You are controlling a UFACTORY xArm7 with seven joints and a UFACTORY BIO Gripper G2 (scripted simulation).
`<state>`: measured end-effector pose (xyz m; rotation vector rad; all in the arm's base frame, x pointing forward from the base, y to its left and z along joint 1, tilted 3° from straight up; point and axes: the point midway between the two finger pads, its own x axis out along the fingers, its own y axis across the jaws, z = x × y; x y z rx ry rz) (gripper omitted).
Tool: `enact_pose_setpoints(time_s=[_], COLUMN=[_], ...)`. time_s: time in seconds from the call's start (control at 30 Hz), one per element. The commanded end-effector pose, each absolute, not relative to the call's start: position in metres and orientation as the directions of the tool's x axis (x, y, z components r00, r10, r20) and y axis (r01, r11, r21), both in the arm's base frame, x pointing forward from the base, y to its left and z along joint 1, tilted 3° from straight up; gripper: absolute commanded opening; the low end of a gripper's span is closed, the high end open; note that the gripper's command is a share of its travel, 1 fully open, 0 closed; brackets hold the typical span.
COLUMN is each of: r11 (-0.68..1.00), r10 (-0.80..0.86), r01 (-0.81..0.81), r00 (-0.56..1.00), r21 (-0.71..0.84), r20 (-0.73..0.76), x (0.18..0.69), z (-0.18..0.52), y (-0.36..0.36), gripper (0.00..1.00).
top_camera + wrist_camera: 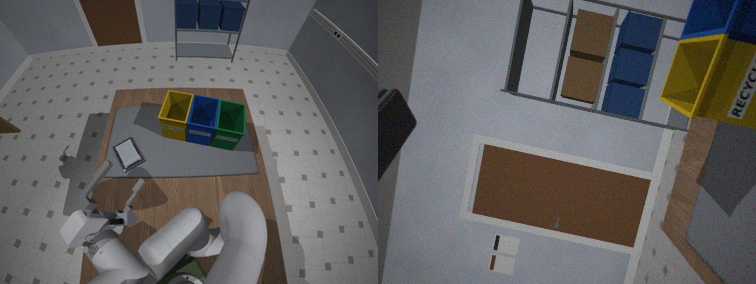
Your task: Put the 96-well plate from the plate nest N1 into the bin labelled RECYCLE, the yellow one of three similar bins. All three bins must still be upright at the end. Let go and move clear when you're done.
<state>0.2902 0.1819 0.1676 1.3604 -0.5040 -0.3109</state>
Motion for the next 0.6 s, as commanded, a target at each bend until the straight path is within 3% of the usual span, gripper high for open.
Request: enact_pose_setpoints(time_s=[0.0,0.53,0.57], r11=[0.190,0.190,0.190], r10=[-0.493,-0.493,-0.493], r01=[-0.077,-0.077,-0.077], r00=[0.855,0.855,0.855], r21=[0.979,0.979,0.979], r20=[0.163,0.163,0.163], x=[0.2901,0.2901,0.2901], z=[0.1684,0.1684,0.1684], y=[0.1818,0.1818,0.1818], gripper=[1.00,1.00,0.37])
